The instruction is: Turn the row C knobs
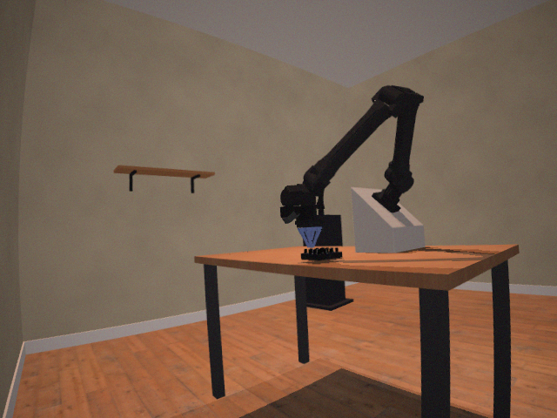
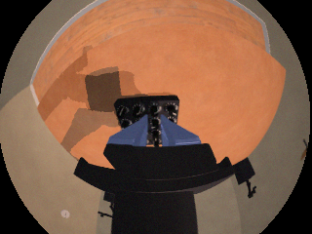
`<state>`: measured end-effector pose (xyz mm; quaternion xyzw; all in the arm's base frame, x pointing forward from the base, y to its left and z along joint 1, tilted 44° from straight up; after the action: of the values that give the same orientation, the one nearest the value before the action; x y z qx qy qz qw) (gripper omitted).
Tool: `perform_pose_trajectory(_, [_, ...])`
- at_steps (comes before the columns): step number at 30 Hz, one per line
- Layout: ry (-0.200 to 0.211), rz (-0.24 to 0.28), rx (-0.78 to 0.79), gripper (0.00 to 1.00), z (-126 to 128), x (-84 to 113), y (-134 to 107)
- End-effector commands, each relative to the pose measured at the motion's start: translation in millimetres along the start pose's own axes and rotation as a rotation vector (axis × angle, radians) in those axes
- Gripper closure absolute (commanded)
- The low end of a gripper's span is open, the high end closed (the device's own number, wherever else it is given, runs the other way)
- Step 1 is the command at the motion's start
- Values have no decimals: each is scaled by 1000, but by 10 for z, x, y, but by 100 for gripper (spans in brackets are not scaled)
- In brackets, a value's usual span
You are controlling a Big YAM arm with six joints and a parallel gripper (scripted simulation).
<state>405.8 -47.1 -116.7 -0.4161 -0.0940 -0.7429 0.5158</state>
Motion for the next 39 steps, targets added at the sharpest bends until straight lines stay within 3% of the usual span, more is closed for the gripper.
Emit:
perform_pose_trajectory(1, [9, -23, 15, 80, 146, 95, 99])
perform_pose_trajectory(18, [8, -23, 15, 80, 146, 88, 98])
perform_pose_trajectory(39, [4, -2, 3, 80, 41, -159, 30])
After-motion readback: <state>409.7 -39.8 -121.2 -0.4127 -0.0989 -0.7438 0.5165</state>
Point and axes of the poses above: the point where the finger pads meet when closed, its own x axis back along the fingers, its own z axis across the jaws, y = z × x, the point moved 5 cm from there along x, back along the fingers, and after that the axes turned 14 degrees about -x, right-handed, at the moved point
